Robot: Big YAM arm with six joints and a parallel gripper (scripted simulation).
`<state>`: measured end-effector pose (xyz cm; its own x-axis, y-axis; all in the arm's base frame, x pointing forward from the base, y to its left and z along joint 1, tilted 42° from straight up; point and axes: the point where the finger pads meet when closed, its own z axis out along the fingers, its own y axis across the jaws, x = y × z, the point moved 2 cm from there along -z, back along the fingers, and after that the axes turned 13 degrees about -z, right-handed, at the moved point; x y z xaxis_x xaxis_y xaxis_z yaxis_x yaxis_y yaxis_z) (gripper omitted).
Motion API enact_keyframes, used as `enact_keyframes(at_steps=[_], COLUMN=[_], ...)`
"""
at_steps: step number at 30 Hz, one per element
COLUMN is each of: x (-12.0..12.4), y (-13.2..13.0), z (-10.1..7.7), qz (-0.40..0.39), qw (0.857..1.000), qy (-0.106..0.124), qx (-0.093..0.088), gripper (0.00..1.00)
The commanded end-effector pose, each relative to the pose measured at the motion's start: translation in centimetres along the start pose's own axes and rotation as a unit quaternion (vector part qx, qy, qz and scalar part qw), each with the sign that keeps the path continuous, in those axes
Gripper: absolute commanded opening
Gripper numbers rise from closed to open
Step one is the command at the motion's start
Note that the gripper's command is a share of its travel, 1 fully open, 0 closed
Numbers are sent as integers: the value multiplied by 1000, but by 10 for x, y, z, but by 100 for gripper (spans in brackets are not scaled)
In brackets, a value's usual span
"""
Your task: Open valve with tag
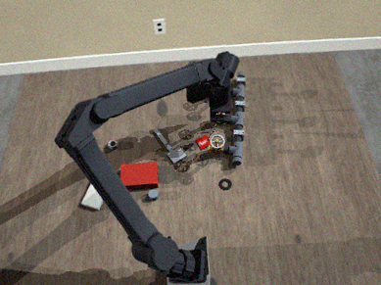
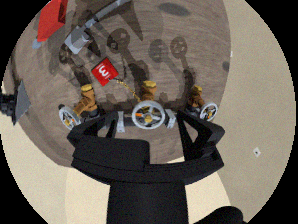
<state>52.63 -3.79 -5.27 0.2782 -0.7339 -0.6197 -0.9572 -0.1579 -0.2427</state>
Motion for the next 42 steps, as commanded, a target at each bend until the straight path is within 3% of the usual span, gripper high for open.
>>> enact_keyframes(at_steps=[1,10,19,24,27,34,36,37,42], x=[1,1,2,2,2,0,0,-3,-3], y=[-15,-15,-16,-18,-20,-20,-20,-15,-16], z=[-6,-6,-6,-7,-9,-11,-11,-11,-11], qz=[-14,14,112,243,340,549,549,611,722], qw=[1000,1000,994,970,940,836,836,791,692], qy=[5,4,4,5,5,-3,-3,-2,-8], qx=[8,8,10,14,19,16,16,15,9], gripper=[100,100,100,100,100,100,100,100,100])
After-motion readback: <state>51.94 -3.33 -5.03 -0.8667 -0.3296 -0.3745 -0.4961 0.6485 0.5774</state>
